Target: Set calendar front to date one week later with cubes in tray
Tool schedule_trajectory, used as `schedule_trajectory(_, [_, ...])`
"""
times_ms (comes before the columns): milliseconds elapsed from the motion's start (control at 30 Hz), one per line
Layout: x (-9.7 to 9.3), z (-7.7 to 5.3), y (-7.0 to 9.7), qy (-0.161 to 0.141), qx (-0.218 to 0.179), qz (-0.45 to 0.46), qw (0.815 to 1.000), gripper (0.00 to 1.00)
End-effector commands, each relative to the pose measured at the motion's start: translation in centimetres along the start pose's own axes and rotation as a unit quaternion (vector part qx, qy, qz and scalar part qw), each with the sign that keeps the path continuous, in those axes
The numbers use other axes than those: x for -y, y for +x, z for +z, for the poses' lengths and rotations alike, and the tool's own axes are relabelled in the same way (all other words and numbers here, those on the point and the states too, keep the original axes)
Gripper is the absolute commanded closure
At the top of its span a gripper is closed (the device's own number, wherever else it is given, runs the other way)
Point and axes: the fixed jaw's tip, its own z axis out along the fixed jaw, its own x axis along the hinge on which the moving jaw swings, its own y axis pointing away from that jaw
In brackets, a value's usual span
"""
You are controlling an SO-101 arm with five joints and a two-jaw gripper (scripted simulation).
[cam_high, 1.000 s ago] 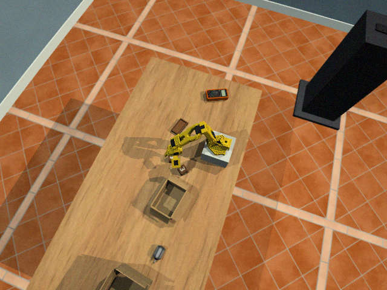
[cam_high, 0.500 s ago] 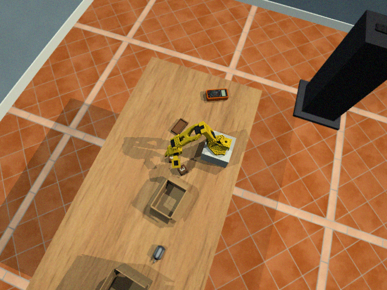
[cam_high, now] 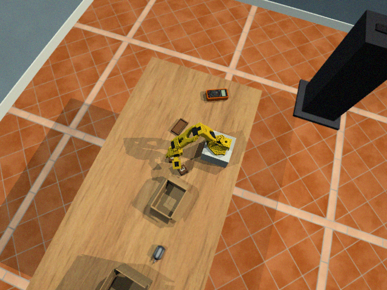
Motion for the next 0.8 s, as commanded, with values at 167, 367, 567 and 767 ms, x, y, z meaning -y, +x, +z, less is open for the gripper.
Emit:
schedule_trajectory(167, [-0.1, 1.3, 0.2, 0.000, 0.001, -0.001, 1.000, 0.65])
schedule_trajectory(367, [-0.1, 1.9, 0.2, 0.000, 0.001, -0.001, 1.000, 0.65])
schedule_trajectory(567, [-0.1, 2.1, 0.2, 0.000, 0.001, -0.001, 1.000, 0.65])
schedule_trajectory(767, [-0.1, 2.2, 0.2, 0.000, 0.001, -0.001, 1.000, 0.65])
